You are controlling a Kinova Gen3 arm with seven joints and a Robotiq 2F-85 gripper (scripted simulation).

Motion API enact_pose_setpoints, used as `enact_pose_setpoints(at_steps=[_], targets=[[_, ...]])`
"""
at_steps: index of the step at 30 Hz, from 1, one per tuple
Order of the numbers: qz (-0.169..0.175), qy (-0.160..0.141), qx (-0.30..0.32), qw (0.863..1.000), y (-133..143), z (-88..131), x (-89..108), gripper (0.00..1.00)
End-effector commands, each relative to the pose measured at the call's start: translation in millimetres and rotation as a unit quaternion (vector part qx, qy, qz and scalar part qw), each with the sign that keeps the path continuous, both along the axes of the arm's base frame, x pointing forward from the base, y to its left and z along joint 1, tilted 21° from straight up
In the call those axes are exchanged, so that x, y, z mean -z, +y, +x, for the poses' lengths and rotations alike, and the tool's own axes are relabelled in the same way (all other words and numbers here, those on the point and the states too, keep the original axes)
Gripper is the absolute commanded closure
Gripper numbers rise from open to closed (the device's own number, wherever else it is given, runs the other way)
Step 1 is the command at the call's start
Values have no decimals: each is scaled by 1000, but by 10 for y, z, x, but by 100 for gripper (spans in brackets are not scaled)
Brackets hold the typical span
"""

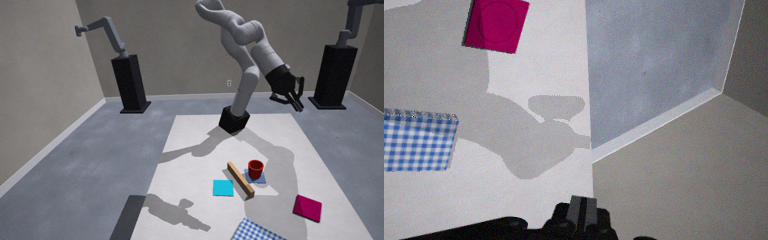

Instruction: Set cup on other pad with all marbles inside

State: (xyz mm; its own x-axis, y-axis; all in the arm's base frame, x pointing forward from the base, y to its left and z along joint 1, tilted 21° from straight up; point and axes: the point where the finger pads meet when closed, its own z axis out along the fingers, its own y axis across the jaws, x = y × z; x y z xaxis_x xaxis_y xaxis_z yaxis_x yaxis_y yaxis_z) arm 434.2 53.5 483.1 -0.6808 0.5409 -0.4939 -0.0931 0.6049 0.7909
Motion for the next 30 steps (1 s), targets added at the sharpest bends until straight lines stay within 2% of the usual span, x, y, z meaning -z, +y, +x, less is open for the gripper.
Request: enact_pose_setpoints(at_steps=[1,8,9,16,17,25,26,30], targets=[[4,15,3,1000,42,25,94,100],[4,15,3,1000,42,25,94,100],[7,37,11,999,34,61,241,100],[7,37,11,999,34,61,241,100],[11,58,19,998,27,92,387,100],[11,58,19,998,27,92,387,100],[14,79,27,996,22,119,531,100],[14,79,27,996,22,119,531,100]])
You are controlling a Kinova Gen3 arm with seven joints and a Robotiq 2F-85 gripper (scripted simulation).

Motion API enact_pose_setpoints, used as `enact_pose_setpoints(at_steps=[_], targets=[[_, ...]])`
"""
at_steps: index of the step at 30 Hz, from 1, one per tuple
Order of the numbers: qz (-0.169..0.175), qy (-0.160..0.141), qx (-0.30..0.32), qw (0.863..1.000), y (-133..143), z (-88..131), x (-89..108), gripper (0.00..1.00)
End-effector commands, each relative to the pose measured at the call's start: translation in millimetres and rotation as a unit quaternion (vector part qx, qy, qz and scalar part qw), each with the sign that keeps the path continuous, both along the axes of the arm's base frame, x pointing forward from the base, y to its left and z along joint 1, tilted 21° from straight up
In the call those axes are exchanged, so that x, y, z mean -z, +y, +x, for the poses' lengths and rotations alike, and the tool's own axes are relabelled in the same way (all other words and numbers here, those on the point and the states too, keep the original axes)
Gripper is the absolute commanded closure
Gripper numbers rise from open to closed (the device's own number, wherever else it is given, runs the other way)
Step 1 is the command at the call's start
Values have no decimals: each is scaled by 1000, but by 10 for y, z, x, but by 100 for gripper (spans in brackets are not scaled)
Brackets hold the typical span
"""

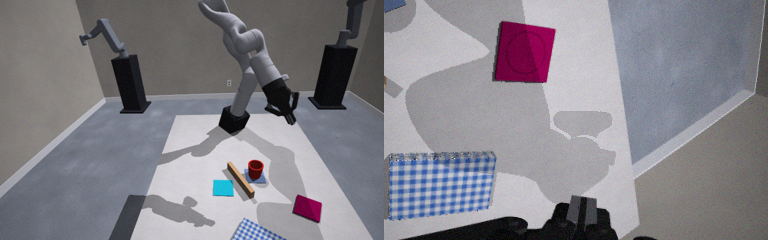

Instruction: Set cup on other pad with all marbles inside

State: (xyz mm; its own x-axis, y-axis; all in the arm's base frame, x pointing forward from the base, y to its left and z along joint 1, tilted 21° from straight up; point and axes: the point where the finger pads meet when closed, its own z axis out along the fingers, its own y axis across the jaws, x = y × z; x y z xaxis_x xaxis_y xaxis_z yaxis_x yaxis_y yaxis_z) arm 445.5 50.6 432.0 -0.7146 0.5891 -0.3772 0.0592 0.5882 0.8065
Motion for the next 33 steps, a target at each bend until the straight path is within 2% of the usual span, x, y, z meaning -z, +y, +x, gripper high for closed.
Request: enact_pose_setpoints(at_steps=[1,4,5,13,14,22,23,32,33], targets=[[3,5,0,1000,51,5,19,100],[3,5,0,1000,51,5,19,100],[5,25,8,1000,46,28,161,100],[5,25,8,1000,46,28,161,100],[7,45,16,999,43,47,300,100],[7,45,16,999,43,47,300,100],[9,64,25,998,40,62,437,100],[9,64,25,998,40,62,437,100],[10,83,33,996,38,73,571,100]])
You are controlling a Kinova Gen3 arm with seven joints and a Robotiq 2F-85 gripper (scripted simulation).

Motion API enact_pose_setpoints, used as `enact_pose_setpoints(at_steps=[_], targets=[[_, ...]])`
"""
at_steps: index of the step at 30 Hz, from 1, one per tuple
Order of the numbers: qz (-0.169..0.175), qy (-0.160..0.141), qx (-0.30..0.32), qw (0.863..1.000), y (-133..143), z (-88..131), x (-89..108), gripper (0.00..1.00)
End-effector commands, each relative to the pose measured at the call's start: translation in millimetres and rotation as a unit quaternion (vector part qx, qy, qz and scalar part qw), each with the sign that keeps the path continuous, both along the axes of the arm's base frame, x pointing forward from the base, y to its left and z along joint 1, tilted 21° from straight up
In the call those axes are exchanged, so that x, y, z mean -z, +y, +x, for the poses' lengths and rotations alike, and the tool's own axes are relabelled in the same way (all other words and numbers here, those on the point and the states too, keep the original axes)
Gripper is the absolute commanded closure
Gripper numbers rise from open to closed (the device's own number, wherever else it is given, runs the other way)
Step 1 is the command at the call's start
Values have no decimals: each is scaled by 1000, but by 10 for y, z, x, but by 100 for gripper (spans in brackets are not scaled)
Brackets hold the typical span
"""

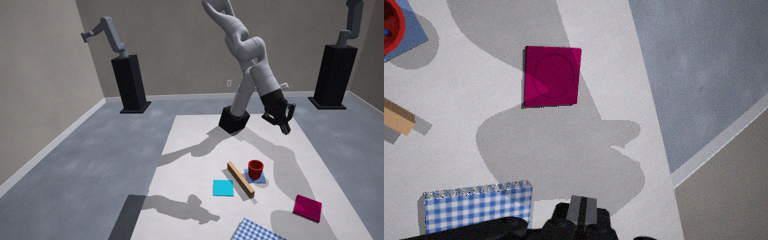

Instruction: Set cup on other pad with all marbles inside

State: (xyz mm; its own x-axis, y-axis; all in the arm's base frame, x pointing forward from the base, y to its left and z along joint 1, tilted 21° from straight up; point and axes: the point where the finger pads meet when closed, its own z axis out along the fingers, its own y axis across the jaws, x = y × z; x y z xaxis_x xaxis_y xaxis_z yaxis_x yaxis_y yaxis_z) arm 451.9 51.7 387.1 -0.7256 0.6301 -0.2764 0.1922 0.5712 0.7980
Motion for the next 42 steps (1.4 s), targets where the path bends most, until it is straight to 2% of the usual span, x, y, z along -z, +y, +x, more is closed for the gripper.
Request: enact_pose_setpoints(at_steps=[1,9,10,19,20,30,31,40,41,42], targets=[[3,18,8,1000,27,10,122,100],[3,18,8,1000,27,10,122,100],[4,37,16,999,26,18,253,100],[4,37,16,999,26,18,253,100],[4,54,24,998,25,23,381,100],[4,54,24,998,25,23,381,100],[5,71,33,997,24,24,505,100],[5,71,33,997,24,24,505,100],[4,87,41,995,24,23,626,100],[4,87,41,995,24,23,626,100]])
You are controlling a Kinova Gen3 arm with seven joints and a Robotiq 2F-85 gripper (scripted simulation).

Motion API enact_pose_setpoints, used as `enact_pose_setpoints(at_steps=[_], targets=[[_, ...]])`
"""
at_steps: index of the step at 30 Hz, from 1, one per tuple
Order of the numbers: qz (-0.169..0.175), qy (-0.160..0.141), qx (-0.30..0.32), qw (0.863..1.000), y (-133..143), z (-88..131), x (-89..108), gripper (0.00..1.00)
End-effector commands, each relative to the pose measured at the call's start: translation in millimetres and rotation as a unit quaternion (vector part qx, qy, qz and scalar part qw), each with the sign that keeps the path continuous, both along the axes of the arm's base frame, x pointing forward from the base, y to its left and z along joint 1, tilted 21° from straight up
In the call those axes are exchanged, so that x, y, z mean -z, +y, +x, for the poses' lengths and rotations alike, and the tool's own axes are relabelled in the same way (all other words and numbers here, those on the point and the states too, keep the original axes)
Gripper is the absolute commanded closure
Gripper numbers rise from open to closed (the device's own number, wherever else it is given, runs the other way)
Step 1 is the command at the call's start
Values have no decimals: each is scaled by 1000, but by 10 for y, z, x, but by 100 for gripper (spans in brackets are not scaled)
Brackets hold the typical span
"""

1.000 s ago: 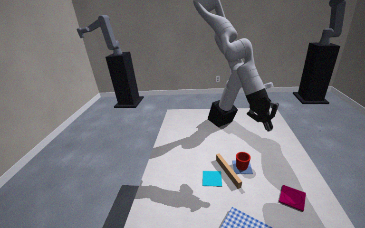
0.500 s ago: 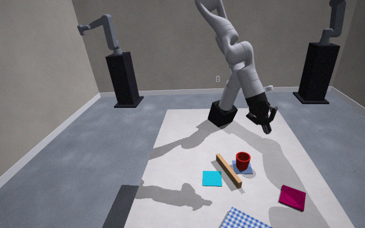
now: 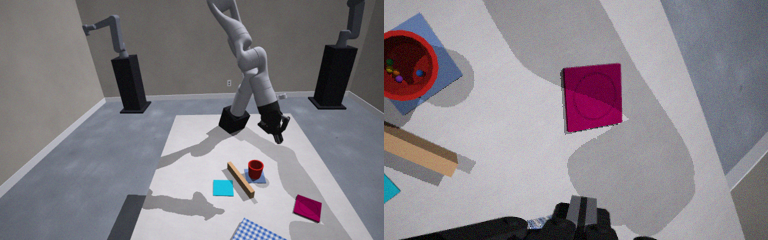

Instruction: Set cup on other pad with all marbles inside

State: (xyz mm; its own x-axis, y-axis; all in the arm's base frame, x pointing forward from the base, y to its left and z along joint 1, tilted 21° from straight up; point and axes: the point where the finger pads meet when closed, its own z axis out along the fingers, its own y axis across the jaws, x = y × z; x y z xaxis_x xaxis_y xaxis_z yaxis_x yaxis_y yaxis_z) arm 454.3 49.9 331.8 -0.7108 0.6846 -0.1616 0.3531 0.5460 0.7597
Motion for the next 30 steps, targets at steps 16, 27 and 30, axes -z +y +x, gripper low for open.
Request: enact_pose_setpoints(at_steps=[16,27,30], targets=[[1,26,12,1000,41,-5,190,100],[0,42,20,999,41,-11,303,100],[0,42,20,999,41,-11,303,100]])
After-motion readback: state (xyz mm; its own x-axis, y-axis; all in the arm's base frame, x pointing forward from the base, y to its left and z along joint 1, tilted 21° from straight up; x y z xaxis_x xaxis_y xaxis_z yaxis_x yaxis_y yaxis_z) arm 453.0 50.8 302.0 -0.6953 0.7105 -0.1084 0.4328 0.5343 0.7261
